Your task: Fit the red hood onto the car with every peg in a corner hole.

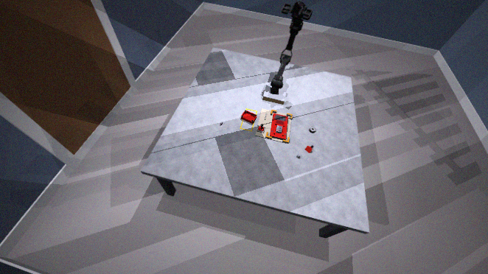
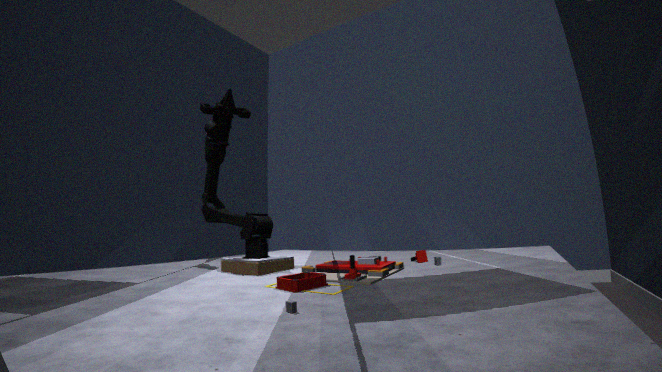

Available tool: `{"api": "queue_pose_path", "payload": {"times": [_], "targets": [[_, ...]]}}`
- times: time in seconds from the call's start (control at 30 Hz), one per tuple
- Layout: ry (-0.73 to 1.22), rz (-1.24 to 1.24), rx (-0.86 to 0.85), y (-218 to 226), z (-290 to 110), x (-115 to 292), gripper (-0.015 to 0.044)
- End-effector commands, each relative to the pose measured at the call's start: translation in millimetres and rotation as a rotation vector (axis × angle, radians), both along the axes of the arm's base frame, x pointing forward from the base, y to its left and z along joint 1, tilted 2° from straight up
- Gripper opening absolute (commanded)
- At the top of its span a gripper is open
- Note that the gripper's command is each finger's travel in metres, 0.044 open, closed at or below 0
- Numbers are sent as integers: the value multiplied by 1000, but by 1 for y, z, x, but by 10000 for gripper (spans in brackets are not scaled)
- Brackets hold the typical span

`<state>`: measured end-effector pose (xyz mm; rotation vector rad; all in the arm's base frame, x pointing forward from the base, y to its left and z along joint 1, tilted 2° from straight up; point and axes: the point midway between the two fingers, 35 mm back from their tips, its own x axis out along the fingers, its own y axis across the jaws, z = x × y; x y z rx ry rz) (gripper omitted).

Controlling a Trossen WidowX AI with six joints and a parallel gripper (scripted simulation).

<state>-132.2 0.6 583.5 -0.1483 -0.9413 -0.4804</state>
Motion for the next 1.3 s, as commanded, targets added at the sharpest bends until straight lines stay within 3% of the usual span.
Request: {"api": "queue_pose_path", "payload": {"times": [0.0, 0.27, 0.53, 0.97, 1.27], "targets": [[8, -4, -1, 0, 0, 3, 26], [385, -169, -59, -25, -1, 120, 236], [789, -309, -162, -60, -37, 234, 440], [1360, -377, -368, -115, -133, 354, 440], [1863, -227, -573, -155, -252, 416, 440]]}}
